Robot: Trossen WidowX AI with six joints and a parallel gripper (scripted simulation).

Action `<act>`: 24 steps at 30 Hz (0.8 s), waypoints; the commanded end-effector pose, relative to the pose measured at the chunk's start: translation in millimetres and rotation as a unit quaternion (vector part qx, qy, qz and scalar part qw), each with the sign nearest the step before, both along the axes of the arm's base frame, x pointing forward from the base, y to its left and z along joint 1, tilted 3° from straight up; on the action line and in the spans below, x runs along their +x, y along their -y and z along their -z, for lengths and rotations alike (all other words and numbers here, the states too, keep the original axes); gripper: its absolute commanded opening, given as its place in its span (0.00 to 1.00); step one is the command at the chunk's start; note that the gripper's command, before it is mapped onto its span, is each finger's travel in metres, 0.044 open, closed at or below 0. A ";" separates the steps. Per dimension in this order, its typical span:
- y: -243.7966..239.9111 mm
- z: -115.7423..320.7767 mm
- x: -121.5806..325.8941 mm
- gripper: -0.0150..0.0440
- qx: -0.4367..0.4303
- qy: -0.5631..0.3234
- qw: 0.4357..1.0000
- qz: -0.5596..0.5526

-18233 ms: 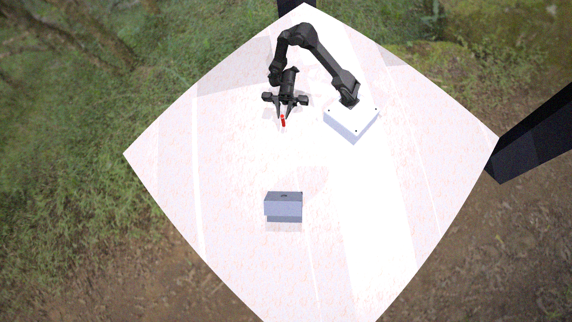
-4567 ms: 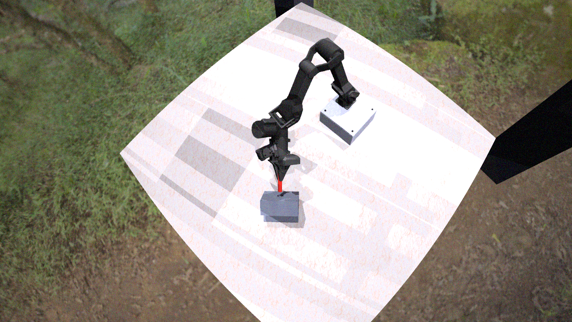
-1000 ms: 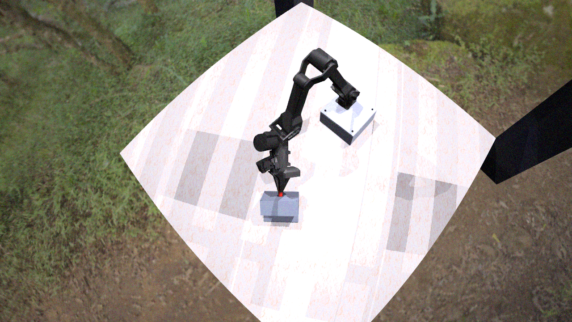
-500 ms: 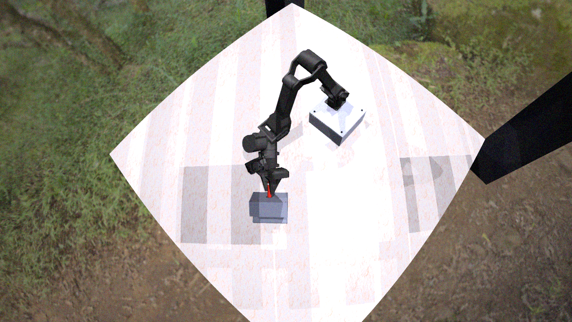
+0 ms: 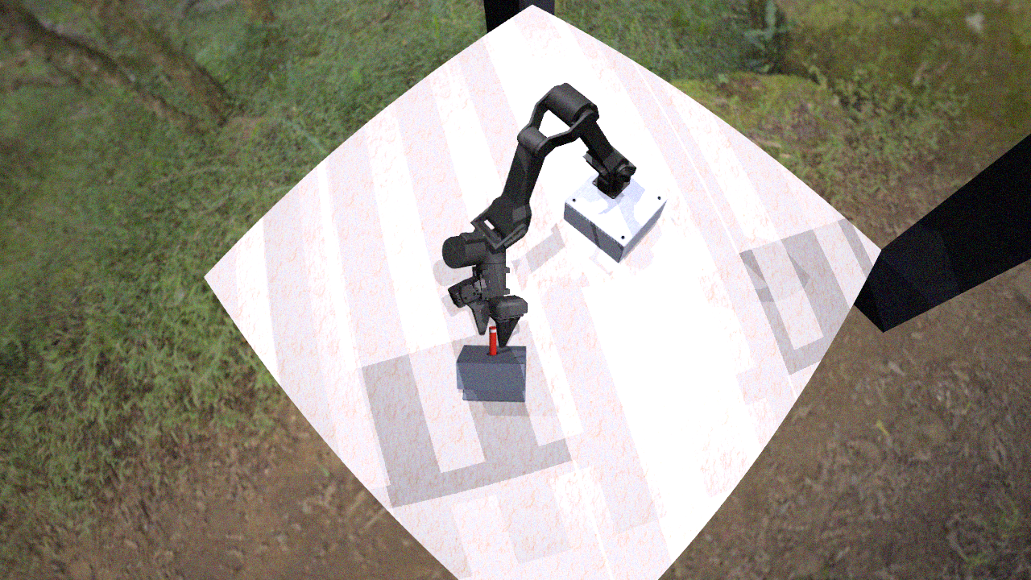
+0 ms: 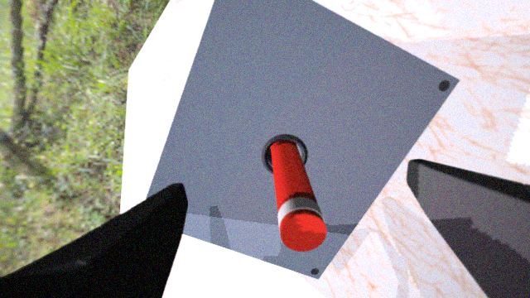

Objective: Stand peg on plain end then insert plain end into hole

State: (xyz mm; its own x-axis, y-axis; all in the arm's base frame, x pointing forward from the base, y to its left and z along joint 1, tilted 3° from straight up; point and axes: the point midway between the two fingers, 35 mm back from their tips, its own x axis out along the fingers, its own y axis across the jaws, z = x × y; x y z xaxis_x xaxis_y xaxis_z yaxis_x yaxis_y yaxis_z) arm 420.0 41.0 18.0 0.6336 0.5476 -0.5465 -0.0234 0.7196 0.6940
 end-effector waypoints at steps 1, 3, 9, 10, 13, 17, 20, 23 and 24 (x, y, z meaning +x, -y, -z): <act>3.7 -5.1 -2.6 1.00 -0.001 0.003 1.000 -0.001; 5.7 -6.8 -4.3 1.00 -0.001 0.003 1.000 -0.001; 11.7 -11.8 -9.3 1.00 -0.002 0.002 1.000 -0.001; 12.7 -12.6 -10.2 1.00 -0.002 0.001 1.000 -0.001; 15.6 -15.1 -12.8 1.00 -0.002 0.001 1.000 -0.001; 19.6 -18.4 -16.4 1.00 -0.002 0.000 1.000 -0.001; 22.6 -20.8 -19.2 1.00 -0.002 0.000 1.000 0.000; 25.5 -23.3 -22.0 1.00 -0.003 -0.001 1.000 0.000; 26.5 -24.1 -22.9 1.00 -0.003 -0.001 1.000 0.000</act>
State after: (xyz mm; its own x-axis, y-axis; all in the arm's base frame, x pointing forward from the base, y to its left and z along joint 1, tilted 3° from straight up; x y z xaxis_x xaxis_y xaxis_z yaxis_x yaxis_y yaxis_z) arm 399.2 17.0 38.1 0.6300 0.5436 -0.5545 -0.0152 0.7226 0.6911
